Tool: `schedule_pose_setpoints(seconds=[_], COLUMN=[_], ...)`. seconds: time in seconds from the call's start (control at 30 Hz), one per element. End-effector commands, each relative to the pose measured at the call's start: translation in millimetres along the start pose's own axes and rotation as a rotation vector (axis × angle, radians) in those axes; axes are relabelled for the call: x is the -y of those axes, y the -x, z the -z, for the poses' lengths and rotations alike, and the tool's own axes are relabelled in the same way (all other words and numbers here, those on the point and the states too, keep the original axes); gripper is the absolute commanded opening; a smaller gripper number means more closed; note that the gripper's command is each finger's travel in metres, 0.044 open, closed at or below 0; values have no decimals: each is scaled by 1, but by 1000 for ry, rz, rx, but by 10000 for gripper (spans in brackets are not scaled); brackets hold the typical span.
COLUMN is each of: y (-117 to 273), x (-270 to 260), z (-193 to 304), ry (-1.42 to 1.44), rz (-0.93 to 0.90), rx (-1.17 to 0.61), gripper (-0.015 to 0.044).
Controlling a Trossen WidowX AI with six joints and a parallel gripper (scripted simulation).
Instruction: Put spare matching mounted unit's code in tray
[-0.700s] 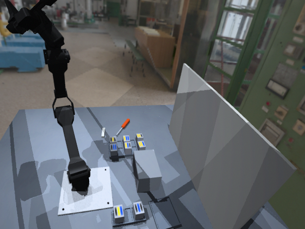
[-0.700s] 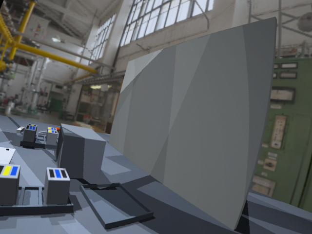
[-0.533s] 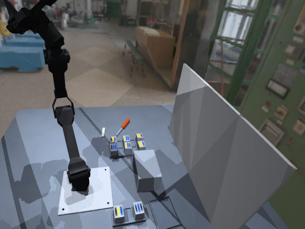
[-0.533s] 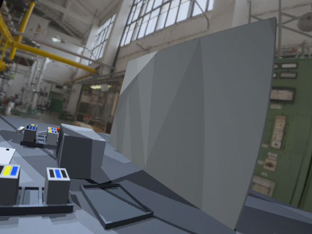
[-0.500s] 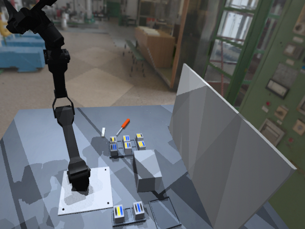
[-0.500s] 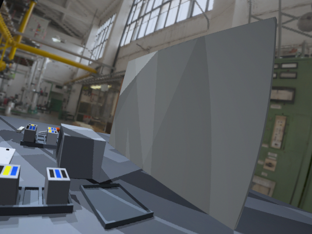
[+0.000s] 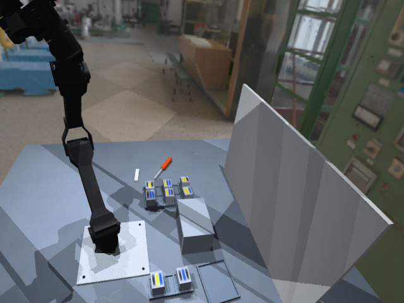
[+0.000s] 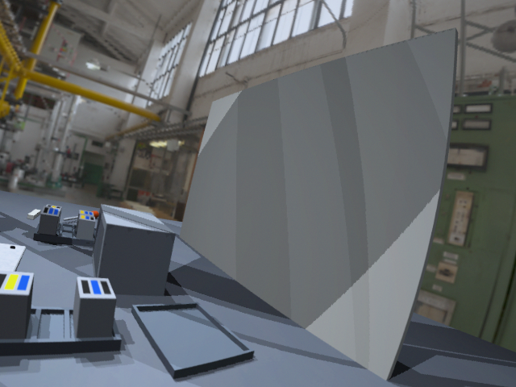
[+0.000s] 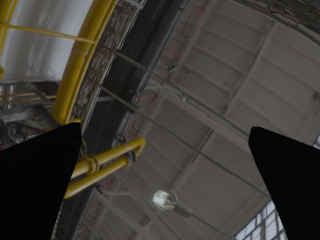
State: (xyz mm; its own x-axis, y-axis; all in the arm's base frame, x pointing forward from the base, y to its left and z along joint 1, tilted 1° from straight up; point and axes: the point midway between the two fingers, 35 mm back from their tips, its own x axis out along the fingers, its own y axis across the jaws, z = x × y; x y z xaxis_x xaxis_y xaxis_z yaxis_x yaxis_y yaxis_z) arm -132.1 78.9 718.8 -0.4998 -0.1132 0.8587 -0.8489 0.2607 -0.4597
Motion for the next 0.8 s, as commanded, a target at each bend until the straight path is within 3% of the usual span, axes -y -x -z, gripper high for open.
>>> schedule_pose_setpoints(seconds=[0.0, 0.37, 0.77], y=[1, 51, 179], x=[54, 182, 305], z=[-51, -150, -208], ry=[166, 525, 801], rz=[168, 671, 1299], rx=[104, 217, 66], gripper=[440, 440, 440])
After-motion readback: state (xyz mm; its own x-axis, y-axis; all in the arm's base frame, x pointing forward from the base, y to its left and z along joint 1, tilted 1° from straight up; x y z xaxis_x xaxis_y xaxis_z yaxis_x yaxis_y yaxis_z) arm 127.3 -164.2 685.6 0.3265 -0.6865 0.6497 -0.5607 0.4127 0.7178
